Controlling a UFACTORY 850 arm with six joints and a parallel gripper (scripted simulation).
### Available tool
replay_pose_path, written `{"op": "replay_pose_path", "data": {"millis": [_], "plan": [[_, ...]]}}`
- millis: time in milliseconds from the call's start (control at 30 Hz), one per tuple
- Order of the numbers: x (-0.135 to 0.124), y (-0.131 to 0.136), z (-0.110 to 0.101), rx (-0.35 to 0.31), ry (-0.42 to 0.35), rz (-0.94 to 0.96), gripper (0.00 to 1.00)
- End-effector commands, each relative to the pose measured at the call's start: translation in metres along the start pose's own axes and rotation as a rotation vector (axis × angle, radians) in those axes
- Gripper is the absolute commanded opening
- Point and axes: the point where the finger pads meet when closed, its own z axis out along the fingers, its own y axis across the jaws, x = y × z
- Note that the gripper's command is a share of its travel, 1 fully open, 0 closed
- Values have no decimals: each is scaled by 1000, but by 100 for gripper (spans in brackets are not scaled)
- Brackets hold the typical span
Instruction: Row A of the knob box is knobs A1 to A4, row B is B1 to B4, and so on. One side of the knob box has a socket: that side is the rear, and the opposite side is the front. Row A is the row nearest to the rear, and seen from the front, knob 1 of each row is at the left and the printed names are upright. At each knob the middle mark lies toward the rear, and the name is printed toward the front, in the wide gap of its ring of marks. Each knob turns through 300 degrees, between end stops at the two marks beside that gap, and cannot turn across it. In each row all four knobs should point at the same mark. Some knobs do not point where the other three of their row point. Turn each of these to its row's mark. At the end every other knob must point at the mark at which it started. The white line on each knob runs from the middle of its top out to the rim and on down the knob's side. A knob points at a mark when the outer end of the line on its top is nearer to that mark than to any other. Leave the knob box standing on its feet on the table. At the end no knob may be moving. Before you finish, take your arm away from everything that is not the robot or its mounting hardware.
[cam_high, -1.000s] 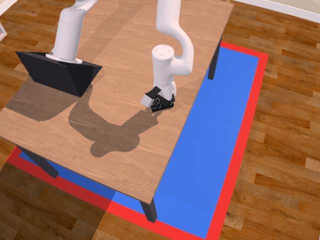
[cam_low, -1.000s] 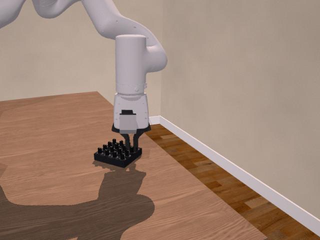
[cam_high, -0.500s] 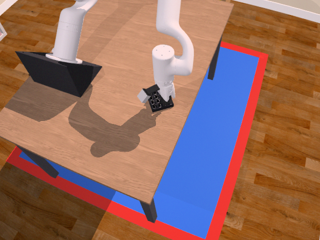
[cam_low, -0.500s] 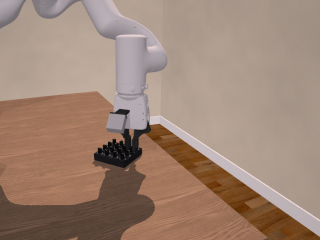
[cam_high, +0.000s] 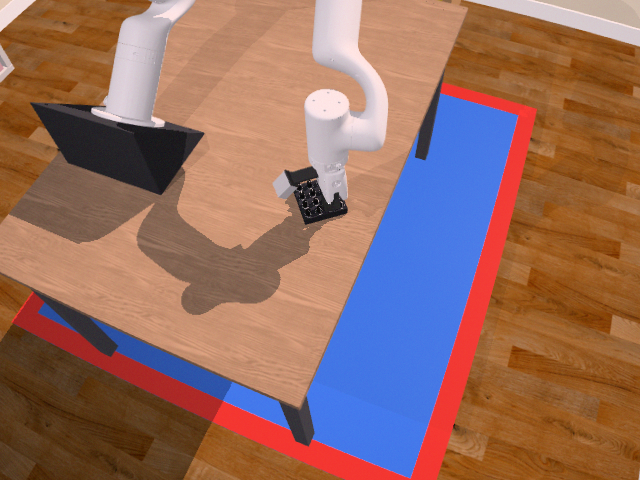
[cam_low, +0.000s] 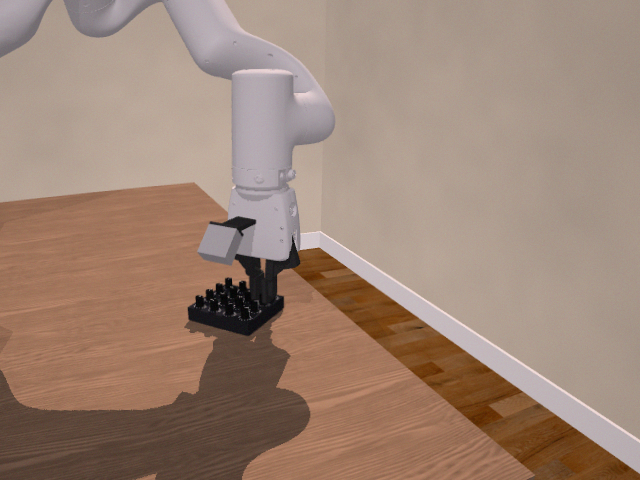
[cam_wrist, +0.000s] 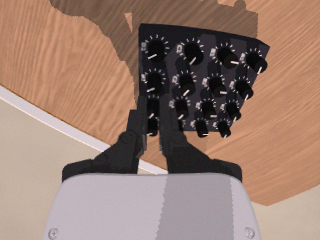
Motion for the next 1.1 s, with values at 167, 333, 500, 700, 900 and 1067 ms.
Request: {"op": "replay_pose_path", "data": {"millis": [167, 333, 500, 700, 900, 1067], "plan": [[-1, -1, -1, 1, 0, 67, 8], [-1, -1, -1, 1, 0, 82, 8], [-1, -1, -1, 1, 0, 85, 8], [-1, -1, -1, 1, 0, 87, 8], [-1, -1, -1, 1, 0, 87, 8], [-1, -1, -1, 1, 0, 87, 19]]}}
